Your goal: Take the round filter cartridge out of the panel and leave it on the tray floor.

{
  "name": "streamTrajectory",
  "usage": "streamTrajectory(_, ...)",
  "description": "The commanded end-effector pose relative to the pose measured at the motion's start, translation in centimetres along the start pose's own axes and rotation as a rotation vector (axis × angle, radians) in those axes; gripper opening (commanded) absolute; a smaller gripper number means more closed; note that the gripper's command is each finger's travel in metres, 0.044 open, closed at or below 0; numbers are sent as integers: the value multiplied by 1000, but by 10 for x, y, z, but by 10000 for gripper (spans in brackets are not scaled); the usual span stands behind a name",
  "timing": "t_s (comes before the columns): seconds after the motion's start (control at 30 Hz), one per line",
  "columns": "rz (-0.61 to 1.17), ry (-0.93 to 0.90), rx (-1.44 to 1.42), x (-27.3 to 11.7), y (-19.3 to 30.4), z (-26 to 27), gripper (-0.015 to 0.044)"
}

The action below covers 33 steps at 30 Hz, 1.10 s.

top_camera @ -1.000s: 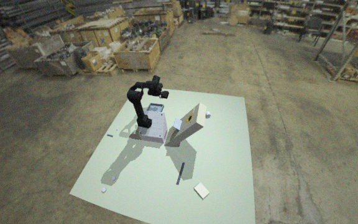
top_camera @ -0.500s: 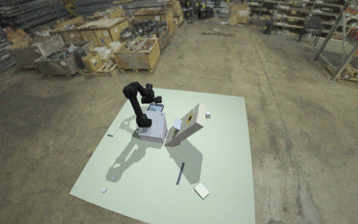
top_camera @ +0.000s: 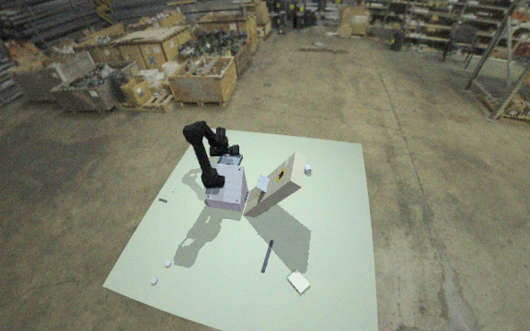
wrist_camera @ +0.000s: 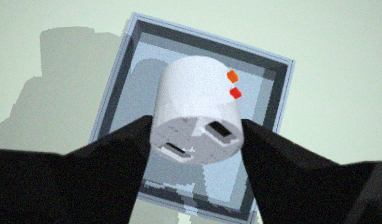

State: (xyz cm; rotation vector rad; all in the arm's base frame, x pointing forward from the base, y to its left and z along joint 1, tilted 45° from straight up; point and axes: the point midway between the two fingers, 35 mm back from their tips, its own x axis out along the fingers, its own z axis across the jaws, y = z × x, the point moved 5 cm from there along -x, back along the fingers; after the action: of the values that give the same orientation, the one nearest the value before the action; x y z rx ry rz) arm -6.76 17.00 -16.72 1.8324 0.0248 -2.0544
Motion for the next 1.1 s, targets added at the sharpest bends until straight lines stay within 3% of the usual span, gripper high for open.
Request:
streamTrajectory(0.0,-9,-5,3,13,5,1,0)
streamTrajectory(0.4,-8,-6,3,42,26,1,0)
streamTrajectory(0.93,5,-1,0,39,25,0,420)
streamTrajectory(1.07,5,-1,0,39,25,0,440)
